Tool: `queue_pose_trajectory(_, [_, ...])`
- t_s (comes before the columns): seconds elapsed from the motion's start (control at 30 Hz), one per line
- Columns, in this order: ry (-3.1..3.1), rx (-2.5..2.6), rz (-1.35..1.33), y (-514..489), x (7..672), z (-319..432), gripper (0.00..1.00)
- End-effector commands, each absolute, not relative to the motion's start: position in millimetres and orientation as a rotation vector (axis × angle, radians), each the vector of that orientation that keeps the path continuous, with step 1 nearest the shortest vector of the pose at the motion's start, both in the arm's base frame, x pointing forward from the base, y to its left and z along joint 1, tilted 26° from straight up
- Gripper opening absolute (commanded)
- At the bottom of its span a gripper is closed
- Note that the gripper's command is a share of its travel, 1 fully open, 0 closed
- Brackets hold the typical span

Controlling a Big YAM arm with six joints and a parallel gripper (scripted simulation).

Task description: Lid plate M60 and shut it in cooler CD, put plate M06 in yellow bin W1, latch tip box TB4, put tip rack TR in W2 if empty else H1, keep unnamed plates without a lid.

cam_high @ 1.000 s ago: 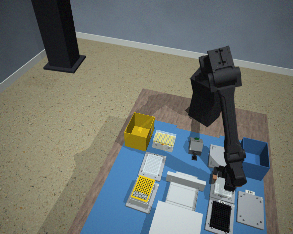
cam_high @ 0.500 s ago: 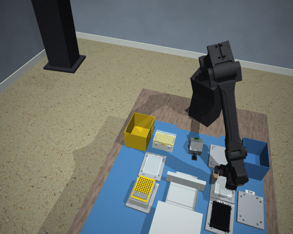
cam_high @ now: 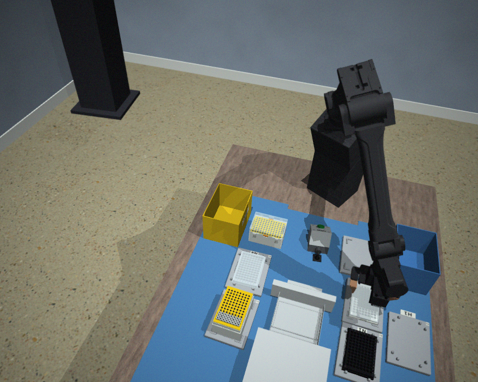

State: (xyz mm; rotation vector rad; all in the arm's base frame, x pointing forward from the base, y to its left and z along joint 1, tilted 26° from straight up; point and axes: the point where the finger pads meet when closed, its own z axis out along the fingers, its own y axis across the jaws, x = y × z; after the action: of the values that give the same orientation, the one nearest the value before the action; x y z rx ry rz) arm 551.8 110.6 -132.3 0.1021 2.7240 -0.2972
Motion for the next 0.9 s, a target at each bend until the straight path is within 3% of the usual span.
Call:
queue_pose_trajectory(0.0, [2.709,0.104,-0.286,121.6,549.4,-114.6,1.0])
queue_pose_trajectory(0.87, [2.709,0.101,-0.285,128.7,537.5,-88.5,1.0])
